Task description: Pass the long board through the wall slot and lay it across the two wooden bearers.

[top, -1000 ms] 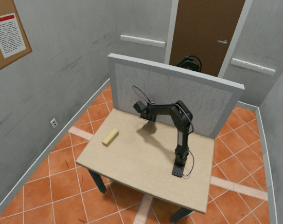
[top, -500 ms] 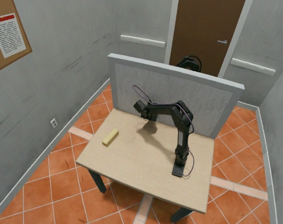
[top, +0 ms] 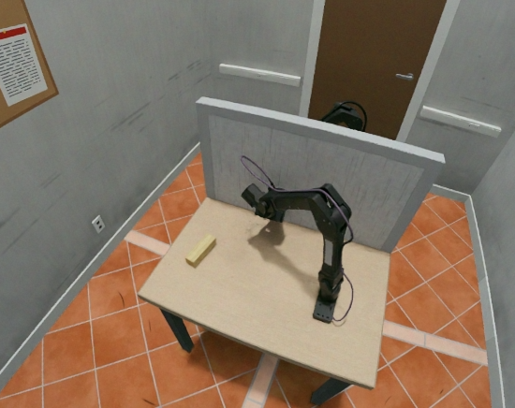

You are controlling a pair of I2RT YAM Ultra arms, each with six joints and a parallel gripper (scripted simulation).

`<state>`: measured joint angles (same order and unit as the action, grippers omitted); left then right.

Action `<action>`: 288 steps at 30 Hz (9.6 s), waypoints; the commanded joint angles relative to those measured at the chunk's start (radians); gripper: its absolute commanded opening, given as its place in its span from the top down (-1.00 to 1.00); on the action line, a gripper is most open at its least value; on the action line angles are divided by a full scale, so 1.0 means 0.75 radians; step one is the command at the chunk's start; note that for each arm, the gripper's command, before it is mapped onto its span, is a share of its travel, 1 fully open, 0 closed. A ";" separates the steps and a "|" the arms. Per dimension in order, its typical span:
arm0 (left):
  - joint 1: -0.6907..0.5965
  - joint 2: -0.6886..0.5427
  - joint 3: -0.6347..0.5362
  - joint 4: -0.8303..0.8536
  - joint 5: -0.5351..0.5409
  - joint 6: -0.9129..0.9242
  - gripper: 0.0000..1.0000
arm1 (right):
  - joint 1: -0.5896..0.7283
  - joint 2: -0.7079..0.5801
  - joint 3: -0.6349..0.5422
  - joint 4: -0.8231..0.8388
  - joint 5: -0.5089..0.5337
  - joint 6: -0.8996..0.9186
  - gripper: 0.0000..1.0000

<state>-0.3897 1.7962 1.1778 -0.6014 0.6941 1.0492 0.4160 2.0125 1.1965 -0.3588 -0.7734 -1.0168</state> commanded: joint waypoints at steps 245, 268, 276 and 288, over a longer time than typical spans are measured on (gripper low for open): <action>0.514 -1.019 -0.108 0.838 -0.938 -1.398 -0.53 | -0.566 -0.137 0.055 -0.647 -0.113 -0.777 1.00; 0.514 -1.019 -0.108 0.838 -0.938 -1.398 -0.53 | -0.350 -0.434 0.121 -0.591 0.510 0.333 1.00; 0.514 -1.019 -0.108 0.838 -0.938 -1.398 -0.53 | -0.207 -0.518 -0.010 -0.543 0.918 0.873 1.00; 0.514 -1.019 -0.108 0.838 -0.938 -1.398 -0.53 | -0.047 -0.680 -0.255 0.033 1.160 1.395 1.00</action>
<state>0.0029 1.0447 1.0409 0.0036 -0.0017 0.0025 0.3607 1.5684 1.0374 -0.5194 0.0021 -0.1452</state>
